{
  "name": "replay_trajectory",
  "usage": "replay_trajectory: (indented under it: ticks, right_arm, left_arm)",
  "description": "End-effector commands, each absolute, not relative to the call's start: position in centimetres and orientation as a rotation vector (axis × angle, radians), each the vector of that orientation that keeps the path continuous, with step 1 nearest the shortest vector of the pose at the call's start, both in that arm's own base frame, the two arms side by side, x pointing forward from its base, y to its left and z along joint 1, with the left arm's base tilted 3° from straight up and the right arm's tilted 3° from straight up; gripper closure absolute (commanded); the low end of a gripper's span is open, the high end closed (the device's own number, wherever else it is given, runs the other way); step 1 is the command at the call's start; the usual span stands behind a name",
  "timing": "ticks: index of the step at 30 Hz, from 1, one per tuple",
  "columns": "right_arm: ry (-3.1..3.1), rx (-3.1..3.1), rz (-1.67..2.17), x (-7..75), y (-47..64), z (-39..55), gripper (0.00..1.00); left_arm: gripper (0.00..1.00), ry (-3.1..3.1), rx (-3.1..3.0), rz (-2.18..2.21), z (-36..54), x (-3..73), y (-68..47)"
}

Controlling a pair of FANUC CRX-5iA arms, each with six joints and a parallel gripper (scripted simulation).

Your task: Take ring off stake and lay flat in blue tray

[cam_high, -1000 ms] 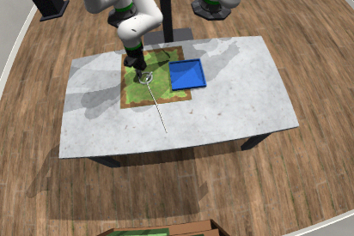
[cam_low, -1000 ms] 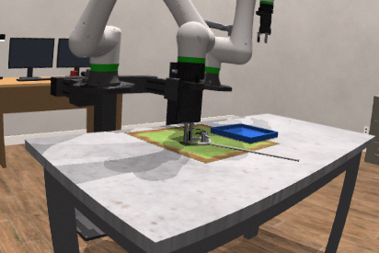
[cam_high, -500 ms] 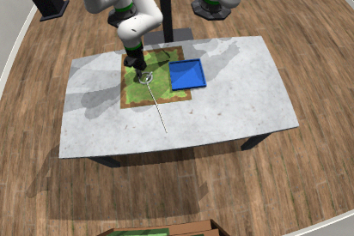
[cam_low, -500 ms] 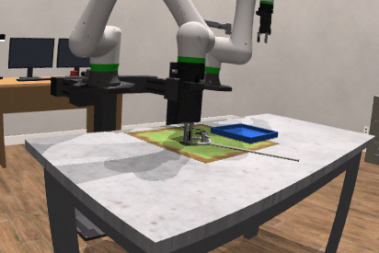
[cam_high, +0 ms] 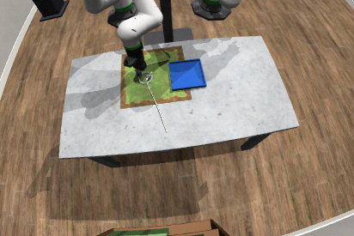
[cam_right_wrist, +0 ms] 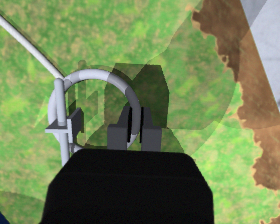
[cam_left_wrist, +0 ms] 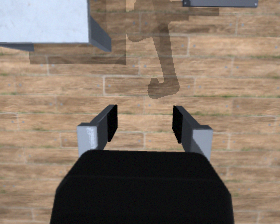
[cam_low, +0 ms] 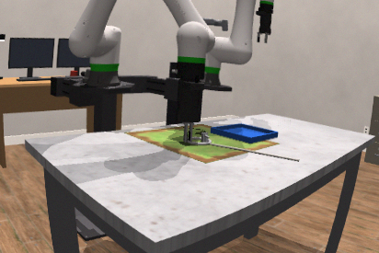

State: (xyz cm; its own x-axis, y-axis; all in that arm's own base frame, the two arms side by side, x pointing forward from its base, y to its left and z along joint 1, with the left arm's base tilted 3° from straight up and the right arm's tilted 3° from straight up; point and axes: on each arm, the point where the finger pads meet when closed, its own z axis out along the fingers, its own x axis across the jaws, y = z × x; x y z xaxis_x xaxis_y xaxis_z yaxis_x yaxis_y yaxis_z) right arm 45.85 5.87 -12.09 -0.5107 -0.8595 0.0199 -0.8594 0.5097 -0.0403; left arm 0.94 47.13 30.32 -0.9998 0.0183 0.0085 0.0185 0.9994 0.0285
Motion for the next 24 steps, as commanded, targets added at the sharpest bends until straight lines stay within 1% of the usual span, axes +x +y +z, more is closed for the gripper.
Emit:
replay_trajectory:
  ticks: [1,24]
  right_arm:
    - [2.727,-1.552,-0.071,45.89,5.86,-12.02,1.0]
    - [2.727,-1.552,-0.071,46.04,6.13,-12.03,1.0]
  left_arm:
    - [0.0,-3.133,-0.029,-0.048,30.41,0.96,47.15]
    - [0.0,-3.133,-0.029,-0.048,30.41,0.96,47.15]
